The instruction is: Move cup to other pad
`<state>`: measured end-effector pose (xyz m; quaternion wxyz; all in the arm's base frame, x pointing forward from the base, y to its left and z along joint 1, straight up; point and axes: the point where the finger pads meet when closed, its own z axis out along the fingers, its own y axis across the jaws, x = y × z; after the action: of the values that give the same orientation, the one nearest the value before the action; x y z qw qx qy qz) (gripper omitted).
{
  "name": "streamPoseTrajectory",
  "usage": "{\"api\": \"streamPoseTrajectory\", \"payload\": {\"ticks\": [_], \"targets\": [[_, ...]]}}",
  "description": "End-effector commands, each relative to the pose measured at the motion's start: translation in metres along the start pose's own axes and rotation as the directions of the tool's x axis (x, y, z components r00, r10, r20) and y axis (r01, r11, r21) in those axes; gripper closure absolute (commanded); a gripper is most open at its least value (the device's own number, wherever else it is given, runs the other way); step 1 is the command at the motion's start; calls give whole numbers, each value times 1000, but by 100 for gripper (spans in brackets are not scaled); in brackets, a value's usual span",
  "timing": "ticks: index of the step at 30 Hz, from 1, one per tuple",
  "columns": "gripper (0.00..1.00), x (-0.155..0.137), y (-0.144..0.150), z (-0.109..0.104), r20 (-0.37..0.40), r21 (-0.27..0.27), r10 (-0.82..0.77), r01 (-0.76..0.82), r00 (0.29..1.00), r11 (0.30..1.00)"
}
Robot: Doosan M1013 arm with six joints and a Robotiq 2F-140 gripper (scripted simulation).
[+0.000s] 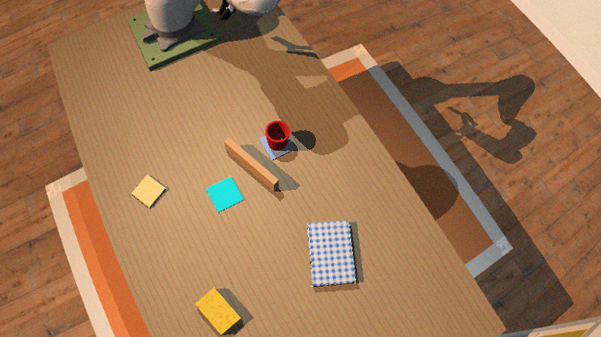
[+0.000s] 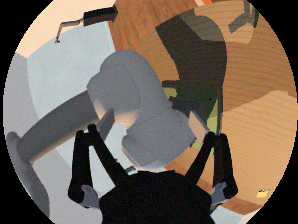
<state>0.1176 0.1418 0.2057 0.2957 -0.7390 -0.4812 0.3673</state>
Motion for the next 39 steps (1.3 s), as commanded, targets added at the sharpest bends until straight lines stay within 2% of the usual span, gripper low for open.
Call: {"api": "streamPoseTrajectory", "payload": {"ticks": [1,17,18,22,24,26,29,32,34,35,36,39], "targets": [[0,0,0,0,0,0,0,0,1000,1000],[0,0,0,0,0,0,0,0,1000,1000],[100,0,0,0,0,0,0,0,1000,1000],[100,4,9,-13,-15,-28,33,-33,999,999],[100,11,24,-34,-42,-69,83,-86,996,994],[100,19,46,-69,-91,-128,161,-172,983,977],[100,25,69,-111,-215,-218,300,-345,929,913],[100,29,89,-149,-297,-253,370,-447,880,858],[100,29,89,-149,-297,-253,370,-447,880,858],[100,30,108,-189,-374,-271,422,-532,826,802],[100,28,111,-200,-448,-274,460,-608,766,745],[100,30,130,-238,-458,-275,466,-619,757,736]]}}
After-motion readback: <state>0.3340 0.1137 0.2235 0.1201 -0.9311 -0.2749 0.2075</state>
